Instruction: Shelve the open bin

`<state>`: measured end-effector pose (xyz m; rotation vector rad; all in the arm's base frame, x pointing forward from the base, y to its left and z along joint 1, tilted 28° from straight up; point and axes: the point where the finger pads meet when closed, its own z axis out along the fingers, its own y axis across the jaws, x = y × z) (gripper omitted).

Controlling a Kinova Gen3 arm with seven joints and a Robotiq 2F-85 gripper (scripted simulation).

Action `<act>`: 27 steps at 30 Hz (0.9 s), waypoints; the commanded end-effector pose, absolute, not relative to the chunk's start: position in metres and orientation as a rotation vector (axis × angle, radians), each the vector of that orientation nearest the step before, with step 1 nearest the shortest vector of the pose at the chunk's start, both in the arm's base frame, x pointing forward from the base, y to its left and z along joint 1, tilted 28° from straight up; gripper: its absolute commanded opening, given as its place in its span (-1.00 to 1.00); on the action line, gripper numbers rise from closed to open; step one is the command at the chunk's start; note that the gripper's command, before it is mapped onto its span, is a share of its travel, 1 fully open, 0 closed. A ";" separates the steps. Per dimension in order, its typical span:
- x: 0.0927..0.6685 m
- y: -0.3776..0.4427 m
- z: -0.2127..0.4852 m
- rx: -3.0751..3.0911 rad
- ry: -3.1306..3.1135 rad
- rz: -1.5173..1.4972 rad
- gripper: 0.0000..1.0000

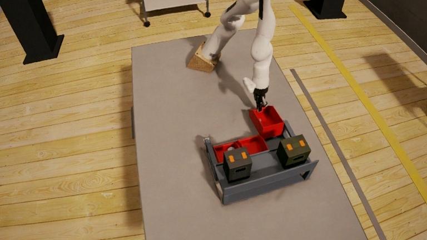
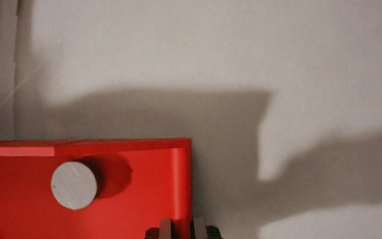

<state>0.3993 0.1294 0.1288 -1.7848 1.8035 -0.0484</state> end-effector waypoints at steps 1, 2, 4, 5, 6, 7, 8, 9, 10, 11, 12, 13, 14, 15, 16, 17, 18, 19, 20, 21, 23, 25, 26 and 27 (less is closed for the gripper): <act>0.400 0.129 0.129 -1.784 1.803 -0.050 -0.80; 0.400 0.129 0.129 -1.784 1.803 -0.050 -0.80; 0.400 0.129 0.129 -1.784 1.803 -0.050 -0.80; 0.400 0.129 0.129 -1.784 1.803 -0.050 -0.80; 0.400 0.129 0.129 -1.784 1.803 -0.050 -0.80; 0.400 0.129 0.129 -1.784 1.803 -0.050 -0.80; 0.399 0.129 0.131 -1.784 1.803 -0.049 -0.80; 0.399 0.128 0.132 -1.784 1.803 -0.049 -0.80; 0.398 0.127 0.133 -1.784 1.804 -0.049 -0.80; 0.398 0.127 0.135 -1.784 1.804 -0.049 -0.80; 0.397 0.126 0.136 -1.784 1.804 -0.049 -0.80; 0.397 0.126 0.136 -1.784 1.804 -0.049 -0.80; 0.397 0.126 0.136 -1.784 1.804 -0.049 -0.80; 0.397 0.126 0.136 -1.784 1.804 -0.049 -0.80; 0.397 0.126 0.136 -1.784 1.804 -0.049 -0.80; 0.397 0.126 0.136 -1.784 1.804 -0.049 -0.80; 0.397 0.126 0.136 -1.784 1.804 -0.049 -0.80; 0.397 0.126 0.136 -1.784 1.804 -0.049 -0.80; 0.397 0.126 0.136 -1.784 1.804 -0.049 -0.80; 0.397 0.126 0.136 -1.784 1.804 -0.049 -0.80; 0.397 0.126 0.136 -1.784 1.804 -0.049 -0.80; 0.396 0.126 0.137 -1.786 1.803 -0.047 -0.80; 0.396 0.125 0.138 -1.785 1.803 -0.048 -0.80; 0.395 0.125 0.140 -1.785 1.804 -0.048 -0.80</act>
